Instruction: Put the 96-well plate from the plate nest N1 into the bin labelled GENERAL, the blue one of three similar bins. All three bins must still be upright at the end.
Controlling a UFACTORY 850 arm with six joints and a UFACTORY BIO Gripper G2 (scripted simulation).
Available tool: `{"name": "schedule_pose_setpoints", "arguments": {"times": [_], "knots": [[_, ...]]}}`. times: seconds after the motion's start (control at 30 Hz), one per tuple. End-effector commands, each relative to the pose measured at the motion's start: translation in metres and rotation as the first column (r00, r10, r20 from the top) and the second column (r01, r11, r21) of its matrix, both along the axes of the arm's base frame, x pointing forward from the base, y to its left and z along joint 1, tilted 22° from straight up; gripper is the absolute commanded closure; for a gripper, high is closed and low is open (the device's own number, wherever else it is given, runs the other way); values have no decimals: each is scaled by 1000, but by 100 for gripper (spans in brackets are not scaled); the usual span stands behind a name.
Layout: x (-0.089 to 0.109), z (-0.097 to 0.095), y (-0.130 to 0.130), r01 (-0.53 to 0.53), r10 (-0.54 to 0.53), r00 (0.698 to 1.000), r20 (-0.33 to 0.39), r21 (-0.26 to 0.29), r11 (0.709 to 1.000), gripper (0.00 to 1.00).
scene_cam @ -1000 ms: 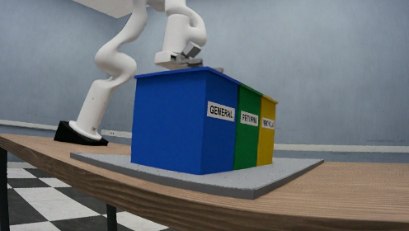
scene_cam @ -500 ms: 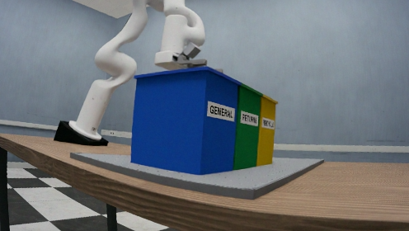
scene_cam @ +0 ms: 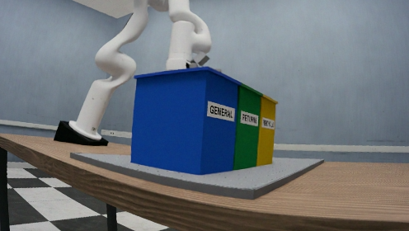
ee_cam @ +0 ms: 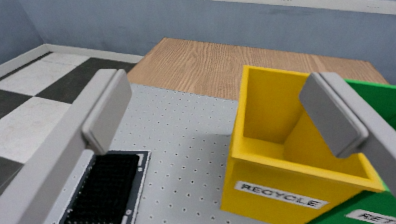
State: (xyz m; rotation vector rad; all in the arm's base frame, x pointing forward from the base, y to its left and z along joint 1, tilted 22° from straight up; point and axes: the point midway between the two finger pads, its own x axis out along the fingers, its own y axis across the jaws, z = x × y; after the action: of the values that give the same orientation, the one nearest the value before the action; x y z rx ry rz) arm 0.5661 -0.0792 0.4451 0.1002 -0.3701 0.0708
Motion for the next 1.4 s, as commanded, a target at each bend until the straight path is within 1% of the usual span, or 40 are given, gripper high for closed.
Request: {"name": "schedule_pose_setpoints", "arguments": {"times": [0.0, 0.1, 0.17, 0.67, 0.73, 1.17, 1.37], "knots": [[9, 0, 25, 2, -2, 1000, 0, -3, 1000, 63], [14, 0, 40, 2, -2, 1000, 0, -3, 1000, 63], [14, 0, 40, 2, -2, 1000, 0, -3, 1000, 63], [36, -2, 111, 2, -2, 1000, 0, -2, 1000, 63], [36, -2, 111, 2, -2, 1000, 0, -2, 1000, 63], [56, -4, 173, 2, -2, 1000, 0, -2, 1000, 63], [57, -4, 176, 2, -2, 1000, 0, -2, 1000, 63]]}}
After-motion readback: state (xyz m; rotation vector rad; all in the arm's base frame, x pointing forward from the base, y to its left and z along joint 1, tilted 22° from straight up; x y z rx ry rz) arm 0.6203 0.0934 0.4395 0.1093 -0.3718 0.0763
